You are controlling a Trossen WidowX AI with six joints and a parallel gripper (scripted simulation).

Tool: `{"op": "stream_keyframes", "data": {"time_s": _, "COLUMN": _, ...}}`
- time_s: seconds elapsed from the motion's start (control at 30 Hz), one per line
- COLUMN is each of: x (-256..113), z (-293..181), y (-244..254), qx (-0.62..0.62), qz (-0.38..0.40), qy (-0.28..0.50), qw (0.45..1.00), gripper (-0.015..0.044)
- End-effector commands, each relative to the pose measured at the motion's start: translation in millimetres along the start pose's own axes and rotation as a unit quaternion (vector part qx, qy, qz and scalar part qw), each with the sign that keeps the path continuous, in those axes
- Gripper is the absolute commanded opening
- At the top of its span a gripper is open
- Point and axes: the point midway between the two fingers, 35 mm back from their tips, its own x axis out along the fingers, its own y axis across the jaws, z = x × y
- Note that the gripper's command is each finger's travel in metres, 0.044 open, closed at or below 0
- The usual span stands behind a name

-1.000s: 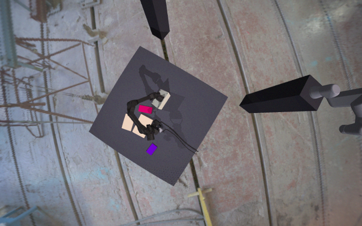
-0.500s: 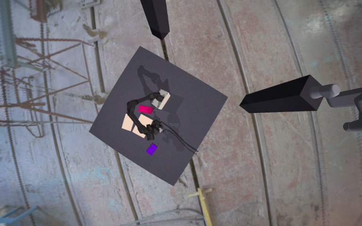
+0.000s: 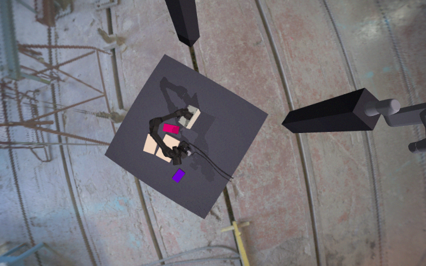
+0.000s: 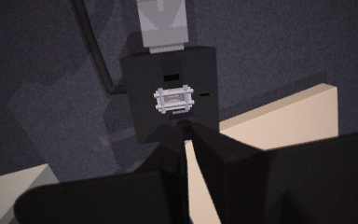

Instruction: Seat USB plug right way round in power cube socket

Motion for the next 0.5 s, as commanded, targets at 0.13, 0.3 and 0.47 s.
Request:
{"op": "stream_keyframes", "data": {"time_s": 0.13, "x": 2.2, "z": 0.2, "y": 1.2, "qx": -0.001, "qz": 0.003, "qy": -0.003, "qw": 1.000, "gripper": 0.0000}}
{"op": "stream_keyframes", "data": {"time_s": 0.3, "x": 2.8, "z": 0.4, "y": 1.3, "qx": 0.000, "qz": 0.003, "qy": -0.004, "qw": 1.000, "gripper": 0.0000}}
{"op": "stream_keyframes", "data": {"time_s": 0.47, "x": 3.4, "z": 0.6, "y": 1.4, "qx": 0.001, "qz": 0.003, "qy": -0.006, "qw": 1.000, "gripper": 0.0000}}
